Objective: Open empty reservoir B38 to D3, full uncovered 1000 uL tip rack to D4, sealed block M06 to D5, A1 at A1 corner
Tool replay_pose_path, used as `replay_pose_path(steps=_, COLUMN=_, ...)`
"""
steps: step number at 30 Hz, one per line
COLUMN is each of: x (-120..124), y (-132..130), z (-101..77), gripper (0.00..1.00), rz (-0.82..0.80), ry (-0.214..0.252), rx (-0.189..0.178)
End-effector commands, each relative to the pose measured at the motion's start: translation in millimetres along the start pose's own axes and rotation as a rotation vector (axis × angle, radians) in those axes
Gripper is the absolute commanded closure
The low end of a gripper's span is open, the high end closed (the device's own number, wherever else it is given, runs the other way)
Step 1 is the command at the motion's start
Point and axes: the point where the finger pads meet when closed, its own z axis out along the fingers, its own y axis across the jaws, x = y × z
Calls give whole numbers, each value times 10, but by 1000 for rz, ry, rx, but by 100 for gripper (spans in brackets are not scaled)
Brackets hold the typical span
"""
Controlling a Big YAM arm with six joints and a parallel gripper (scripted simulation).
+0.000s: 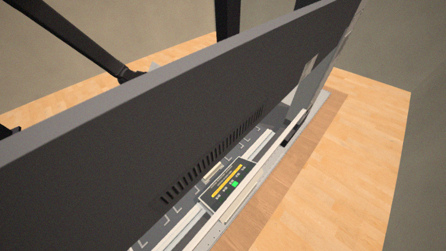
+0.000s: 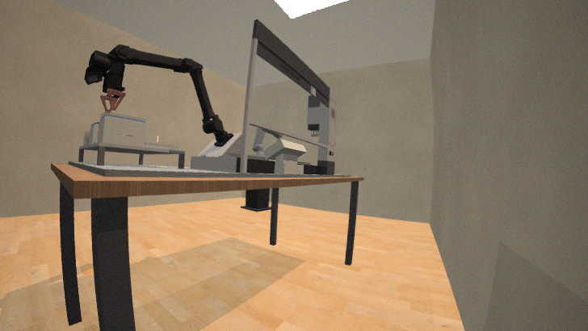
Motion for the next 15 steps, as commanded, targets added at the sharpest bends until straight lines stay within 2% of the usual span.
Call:
replay_pose_path(steps=1, x=-76, y=-28, z=-35, gripper=0, rz=-3, ry=-33, rx=-3)
replay_pose_path(steps=3, x=-73, y=-37, z=71, gripper=0, rz=-2, ry=-21, rx=2)
replay_pose_path(steps=9, x=-72, y=-27, z=167, gripper=0, rz=-4, ry=-21, rx=0)
replay_pose_path(steps=11, x=-81, y=-47, z=134, gripper=0, rz=0, ry=-33, rx=0)
replay_pose_path(steps=15, x=-74, y=-35, z=240, gripper=0, rz=-3, ry=-23, rx=1)
